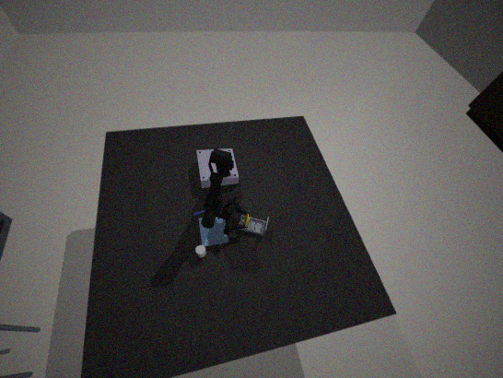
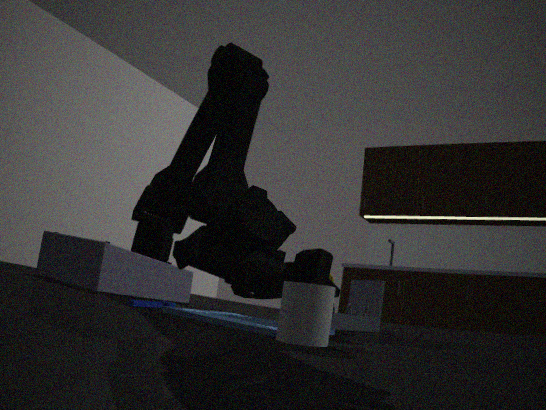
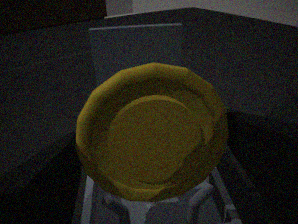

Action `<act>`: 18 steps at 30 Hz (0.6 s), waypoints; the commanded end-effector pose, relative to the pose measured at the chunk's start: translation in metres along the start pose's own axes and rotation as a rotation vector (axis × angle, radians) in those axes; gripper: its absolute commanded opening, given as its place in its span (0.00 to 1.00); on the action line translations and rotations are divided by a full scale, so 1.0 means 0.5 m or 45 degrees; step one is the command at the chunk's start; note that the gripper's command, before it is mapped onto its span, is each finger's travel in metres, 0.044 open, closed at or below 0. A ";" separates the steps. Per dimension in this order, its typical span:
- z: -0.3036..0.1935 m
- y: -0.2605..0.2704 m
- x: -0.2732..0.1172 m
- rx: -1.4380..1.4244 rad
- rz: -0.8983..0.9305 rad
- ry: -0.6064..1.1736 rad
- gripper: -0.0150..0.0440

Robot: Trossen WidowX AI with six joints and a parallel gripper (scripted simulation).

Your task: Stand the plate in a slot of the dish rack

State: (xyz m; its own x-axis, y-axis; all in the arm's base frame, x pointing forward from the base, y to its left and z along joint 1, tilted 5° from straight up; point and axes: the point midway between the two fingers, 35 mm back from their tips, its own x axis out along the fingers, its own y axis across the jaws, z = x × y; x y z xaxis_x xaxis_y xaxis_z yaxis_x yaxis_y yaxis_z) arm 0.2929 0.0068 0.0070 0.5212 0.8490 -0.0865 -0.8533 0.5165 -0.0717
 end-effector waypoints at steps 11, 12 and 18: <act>0.001 -0.001 0.000 -0.002 -0.001 0.000 0.43; 0.001 -0.001 0.000 -0.002 -0.001 0.000 0.48; 0.001 -0.001 0.000 -0.002 -0.001 0.000 0.74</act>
State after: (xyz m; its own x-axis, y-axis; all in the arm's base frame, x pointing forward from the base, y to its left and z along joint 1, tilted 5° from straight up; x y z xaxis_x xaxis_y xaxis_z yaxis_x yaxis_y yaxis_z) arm 0.2930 0.0066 0.0075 0.5218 0.8487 -0.0865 -0.8529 0.5169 -0.0736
